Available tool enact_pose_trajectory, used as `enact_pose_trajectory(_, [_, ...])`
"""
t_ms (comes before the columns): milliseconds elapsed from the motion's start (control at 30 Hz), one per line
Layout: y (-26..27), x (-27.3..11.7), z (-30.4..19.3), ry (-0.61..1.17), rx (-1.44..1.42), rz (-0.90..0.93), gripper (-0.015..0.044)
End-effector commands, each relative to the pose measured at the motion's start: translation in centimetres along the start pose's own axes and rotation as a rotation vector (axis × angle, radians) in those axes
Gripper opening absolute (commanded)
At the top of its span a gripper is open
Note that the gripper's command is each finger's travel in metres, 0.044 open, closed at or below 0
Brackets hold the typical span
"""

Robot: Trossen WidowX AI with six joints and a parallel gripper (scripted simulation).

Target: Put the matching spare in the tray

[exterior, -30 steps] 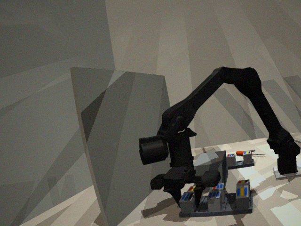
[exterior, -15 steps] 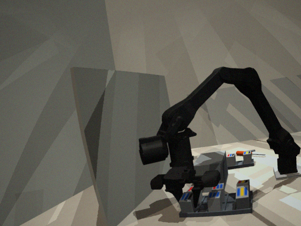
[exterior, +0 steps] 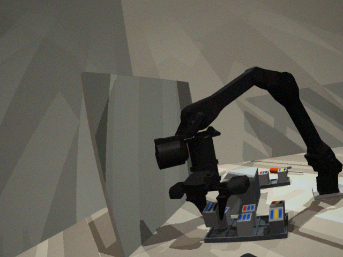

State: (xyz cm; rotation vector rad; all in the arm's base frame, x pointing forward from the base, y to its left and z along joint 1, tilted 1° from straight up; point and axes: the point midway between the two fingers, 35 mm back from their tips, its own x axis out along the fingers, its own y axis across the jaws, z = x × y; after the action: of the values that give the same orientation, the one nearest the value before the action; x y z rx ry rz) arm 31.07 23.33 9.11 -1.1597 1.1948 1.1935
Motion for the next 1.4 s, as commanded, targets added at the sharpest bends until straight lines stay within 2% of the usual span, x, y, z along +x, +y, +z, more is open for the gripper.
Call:
enact_pose_trajectory(0, [-0.1, -2.5, 0.1, -0.009, 0.0, -0.014, 0.0])
enact_pose_trajectory(133, [0.1, -4.4, -0.1, -0.009, 0.001, -0.014, 0.0])
enact_pose_trajectory(333, [0.1, -4.4, 0.0, -0.011, 0.002, -0.014, 0.0])
enact_pose_trajectory(867, [0.3, -11.4, -0.5, -0.028, 0.003, -0.039, 0.0])
enact_pose_trajectory(1100, [-0.2, -11.7, -1.2, -0.027, 0.009, -0.042, 0.0])
enact_pose_trajectory(1367, [-2.9, -11.7, -5.5, -0.018, 0.035, -0.052, 0.0])
